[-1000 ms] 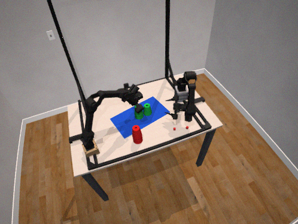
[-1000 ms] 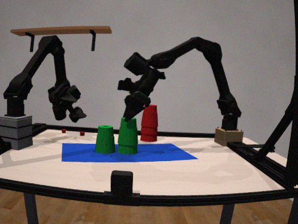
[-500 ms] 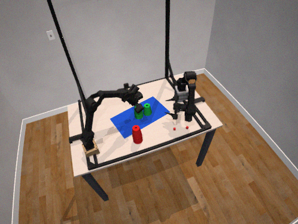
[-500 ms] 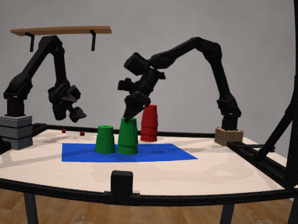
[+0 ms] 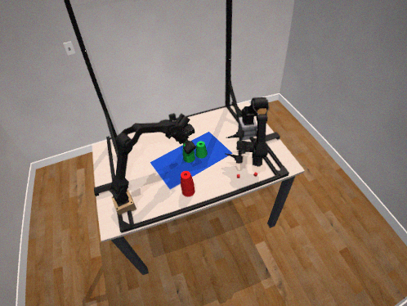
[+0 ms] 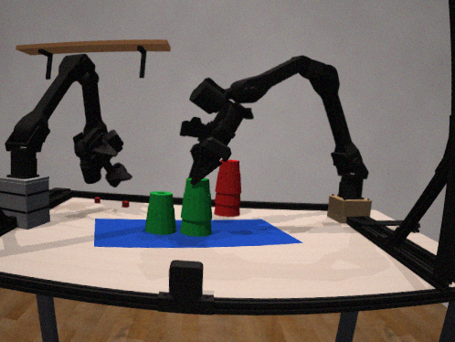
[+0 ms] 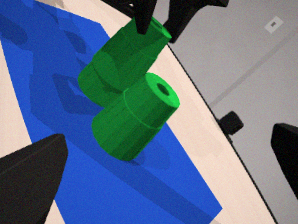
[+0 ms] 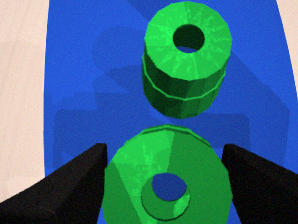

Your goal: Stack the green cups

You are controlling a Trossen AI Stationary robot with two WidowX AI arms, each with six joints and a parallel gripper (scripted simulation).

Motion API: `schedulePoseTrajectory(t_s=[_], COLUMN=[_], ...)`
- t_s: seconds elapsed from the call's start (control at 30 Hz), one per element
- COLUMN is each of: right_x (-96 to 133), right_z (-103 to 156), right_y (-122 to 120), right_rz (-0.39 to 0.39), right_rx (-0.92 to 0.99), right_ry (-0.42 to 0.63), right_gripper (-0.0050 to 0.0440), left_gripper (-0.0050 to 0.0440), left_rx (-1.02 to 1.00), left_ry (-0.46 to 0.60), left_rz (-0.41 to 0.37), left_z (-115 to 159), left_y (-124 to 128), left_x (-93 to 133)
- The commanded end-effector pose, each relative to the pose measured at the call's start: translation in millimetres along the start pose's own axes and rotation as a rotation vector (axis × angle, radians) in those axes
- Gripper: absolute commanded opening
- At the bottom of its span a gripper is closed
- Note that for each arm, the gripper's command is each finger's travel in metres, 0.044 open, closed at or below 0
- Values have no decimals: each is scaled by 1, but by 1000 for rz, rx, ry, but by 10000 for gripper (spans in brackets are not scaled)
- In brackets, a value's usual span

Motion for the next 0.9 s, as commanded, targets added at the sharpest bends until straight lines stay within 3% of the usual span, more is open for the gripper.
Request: schedulePoseTrajectory(t_s=[0.0,0.37,0.87], right_x=[2,3,54], right_z=[-1,-2,-24], right_y=[-1,-1,2], right_rz=[7,7,7], right_rx=[-6,-6,-6], right_ry=[-3,-3,-3], right_gripper=[0,0,0], left_gripper=[440,440,440], left_rx=[0,0,0], left_ry=[-2,-2,-2], left_rz=[1,1,1], left_z=[0,0,0], left_y=[0,0,0], left_x=[0,0,0])
Point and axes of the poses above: on each arm, the point midway between the two fingers, 35 mm back from their tips, its own x axis back along the fingers, its own y axis across the jaws, z = x × y, the point moved 2 cm from there along x, back along the fingers, and after that the axes turned 15 degrees about x, right-handed, at the moved point
